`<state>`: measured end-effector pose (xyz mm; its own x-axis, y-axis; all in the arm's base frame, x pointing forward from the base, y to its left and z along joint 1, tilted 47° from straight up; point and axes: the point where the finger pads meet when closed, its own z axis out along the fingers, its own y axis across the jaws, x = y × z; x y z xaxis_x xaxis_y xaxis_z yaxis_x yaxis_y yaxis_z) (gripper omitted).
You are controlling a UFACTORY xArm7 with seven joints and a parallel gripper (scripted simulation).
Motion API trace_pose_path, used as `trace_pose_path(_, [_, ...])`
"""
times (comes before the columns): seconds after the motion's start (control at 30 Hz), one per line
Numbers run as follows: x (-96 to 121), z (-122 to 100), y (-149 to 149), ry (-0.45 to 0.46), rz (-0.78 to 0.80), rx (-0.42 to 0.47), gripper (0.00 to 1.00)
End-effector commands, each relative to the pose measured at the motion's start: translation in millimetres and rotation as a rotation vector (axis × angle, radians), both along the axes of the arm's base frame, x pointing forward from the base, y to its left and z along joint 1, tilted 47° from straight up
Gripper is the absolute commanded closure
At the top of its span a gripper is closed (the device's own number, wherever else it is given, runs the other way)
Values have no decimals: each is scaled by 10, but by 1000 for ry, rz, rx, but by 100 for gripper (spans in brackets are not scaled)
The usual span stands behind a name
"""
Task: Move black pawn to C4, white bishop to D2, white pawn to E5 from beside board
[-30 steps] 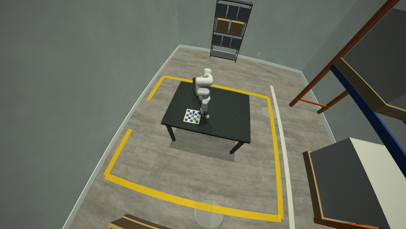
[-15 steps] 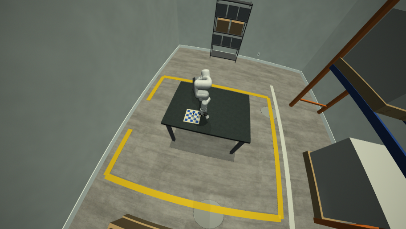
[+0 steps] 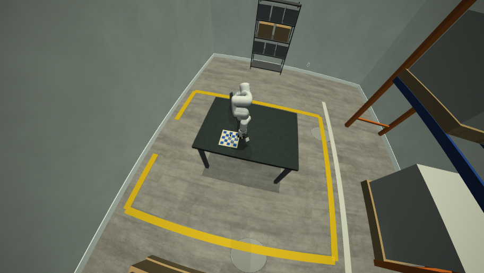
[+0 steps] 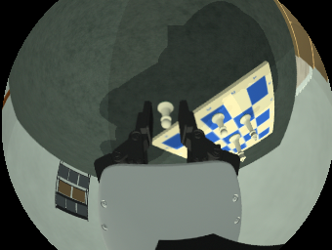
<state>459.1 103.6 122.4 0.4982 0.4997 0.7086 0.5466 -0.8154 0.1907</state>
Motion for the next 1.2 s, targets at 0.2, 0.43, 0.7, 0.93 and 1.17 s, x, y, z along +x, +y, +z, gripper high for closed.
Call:
trace_pose_path(0.2, [0,1,-2,0,0,0,66])
trace_pose_path(0.43, [0,1,-2,0,0,0,66])
trace_pose_path(0.7, [0,1,-2,0,0,0,100])
trace_pose_path(0.93, [0,1,-2,0,0,0,100])
trace_pose_path(1.17, [0,1,-2,0,0,0,100])
